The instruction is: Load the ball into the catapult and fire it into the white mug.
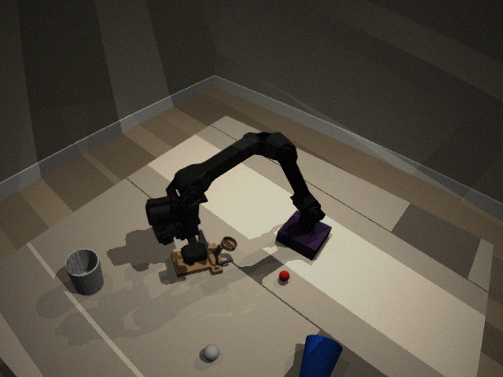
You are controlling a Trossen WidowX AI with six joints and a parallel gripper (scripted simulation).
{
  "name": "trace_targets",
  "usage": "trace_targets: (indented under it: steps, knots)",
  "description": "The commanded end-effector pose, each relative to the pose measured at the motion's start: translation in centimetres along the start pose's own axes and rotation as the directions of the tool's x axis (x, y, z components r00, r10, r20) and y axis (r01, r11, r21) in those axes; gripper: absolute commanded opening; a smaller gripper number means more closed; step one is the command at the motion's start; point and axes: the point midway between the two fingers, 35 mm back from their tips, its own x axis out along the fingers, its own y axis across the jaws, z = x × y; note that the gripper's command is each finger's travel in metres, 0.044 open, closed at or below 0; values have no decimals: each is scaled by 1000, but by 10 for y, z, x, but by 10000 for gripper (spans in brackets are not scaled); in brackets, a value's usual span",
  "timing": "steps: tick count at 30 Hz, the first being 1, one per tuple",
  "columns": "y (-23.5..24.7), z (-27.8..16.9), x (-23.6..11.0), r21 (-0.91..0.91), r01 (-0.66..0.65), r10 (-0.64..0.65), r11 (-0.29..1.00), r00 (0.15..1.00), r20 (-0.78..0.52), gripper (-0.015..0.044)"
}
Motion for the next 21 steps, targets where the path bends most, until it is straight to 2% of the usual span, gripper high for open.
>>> trace_targets:
  steps: [1,18,21]
  knots:
    - [0,-3,11,-4,1,-1,1000,1000,-14,440]
    - [0,-4,28,-4,1,-1,1000,1000,-14,440]
    - [0,-2,25,0,0,0,1000,1000,-7,361]
